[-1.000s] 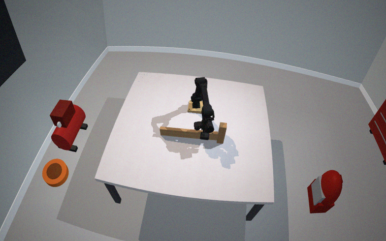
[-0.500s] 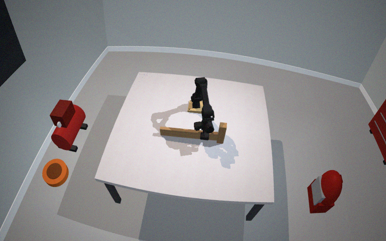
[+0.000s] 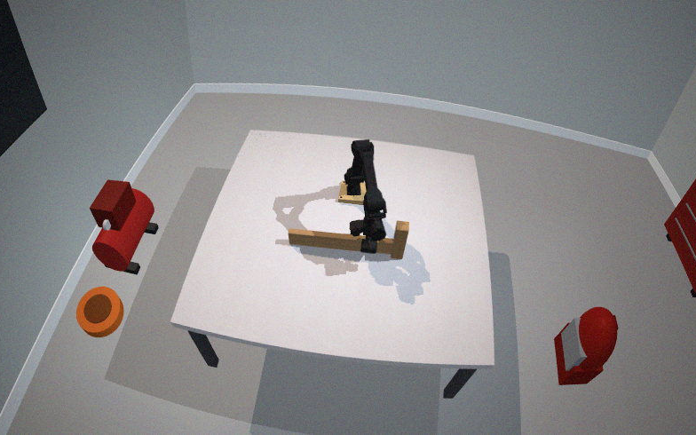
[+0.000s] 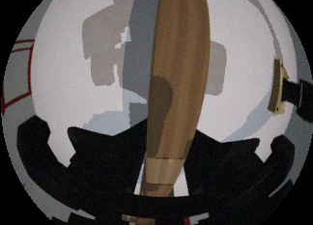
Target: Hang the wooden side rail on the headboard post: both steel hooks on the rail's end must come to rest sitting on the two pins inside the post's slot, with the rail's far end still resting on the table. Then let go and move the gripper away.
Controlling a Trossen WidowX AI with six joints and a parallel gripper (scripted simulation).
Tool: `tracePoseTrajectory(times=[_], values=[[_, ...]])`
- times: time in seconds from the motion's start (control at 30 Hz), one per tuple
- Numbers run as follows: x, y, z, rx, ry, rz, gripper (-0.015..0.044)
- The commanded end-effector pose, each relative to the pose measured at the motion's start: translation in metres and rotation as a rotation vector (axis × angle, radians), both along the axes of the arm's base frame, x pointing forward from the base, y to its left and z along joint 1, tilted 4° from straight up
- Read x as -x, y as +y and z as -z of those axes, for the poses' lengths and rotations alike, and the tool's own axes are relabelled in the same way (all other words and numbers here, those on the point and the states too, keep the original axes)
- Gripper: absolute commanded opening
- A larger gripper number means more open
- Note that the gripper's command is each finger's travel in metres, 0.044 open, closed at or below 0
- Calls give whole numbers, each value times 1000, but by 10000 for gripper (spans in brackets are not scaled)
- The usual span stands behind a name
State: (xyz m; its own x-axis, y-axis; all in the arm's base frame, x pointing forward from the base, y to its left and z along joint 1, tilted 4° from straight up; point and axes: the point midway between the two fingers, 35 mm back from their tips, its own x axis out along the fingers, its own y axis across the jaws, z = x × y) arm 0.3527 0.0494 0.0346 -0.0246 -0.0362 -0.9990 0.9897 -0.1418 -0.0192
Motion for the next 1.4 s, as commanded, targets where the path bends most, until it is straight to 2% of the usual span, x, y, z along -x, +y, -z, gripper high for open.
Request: tracePoseTrajectory(times=[0.0,0.73,1.13,1.27,1.3,1.37], values=[[-1,1,0,-5,-4,3,0],[-1,0,3,-5,-4,3,0],[0,0,3,0,0,0,315],[-1,1,-17,-2,-2,2,420],[-1,1,-27,-4,-3,2,440],[-1,1,-37,-5,-4,3,440]])
